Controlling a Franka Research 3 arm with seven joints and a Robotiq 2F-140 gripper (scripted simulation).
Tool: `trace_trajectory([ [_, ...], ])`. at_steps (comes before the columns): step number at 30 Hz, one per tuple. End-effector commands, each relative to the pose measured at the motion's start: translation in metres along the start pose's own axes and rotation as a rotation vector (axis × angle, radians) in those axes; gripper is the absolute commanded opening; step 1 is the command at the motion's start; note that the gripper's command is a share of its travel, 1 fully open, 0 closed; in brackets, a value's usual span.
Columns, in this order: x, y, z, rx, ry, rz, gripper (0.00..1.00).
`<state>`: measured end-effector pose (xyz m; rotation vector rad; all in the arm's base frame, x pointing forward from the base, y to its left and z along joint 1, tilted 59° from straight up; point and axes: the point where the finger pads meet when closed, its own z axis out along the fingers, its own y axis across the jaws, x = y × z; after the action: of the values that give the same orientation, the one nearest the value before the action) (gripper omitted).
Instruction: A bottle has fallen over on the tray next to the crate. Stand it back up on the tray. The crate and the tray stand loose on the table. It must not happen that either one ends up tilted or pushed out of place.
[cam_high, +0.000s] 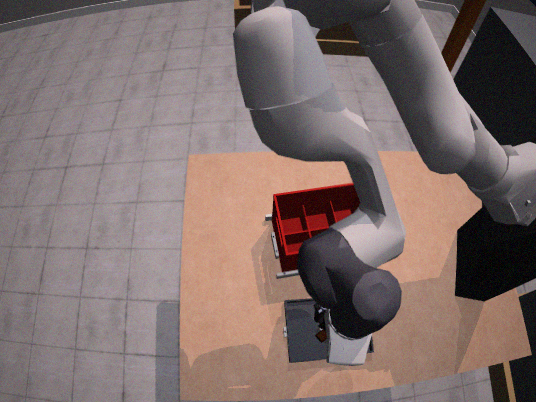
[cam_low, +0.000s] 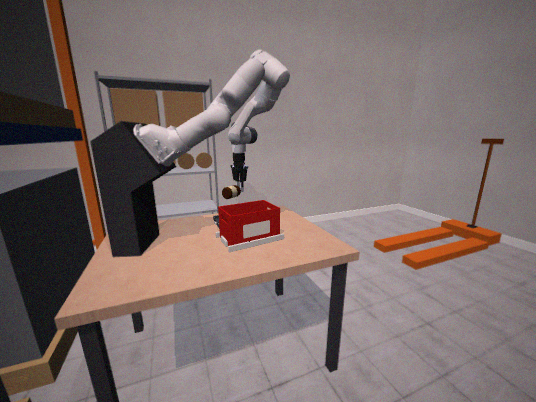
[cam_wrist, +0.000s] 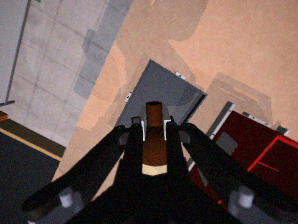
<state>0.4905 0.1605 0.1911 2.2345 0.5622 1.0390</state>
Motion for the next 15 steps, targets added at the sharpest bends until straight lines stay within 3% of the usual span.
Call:
trace_trajectory([
  [1,0.0009,-0.0011,-0.0006,0.002,0.007,0.092,0.00],
  [15,0.0009,-0.0011,-0.0006,0.002,0.007,0.097,0.00],
])
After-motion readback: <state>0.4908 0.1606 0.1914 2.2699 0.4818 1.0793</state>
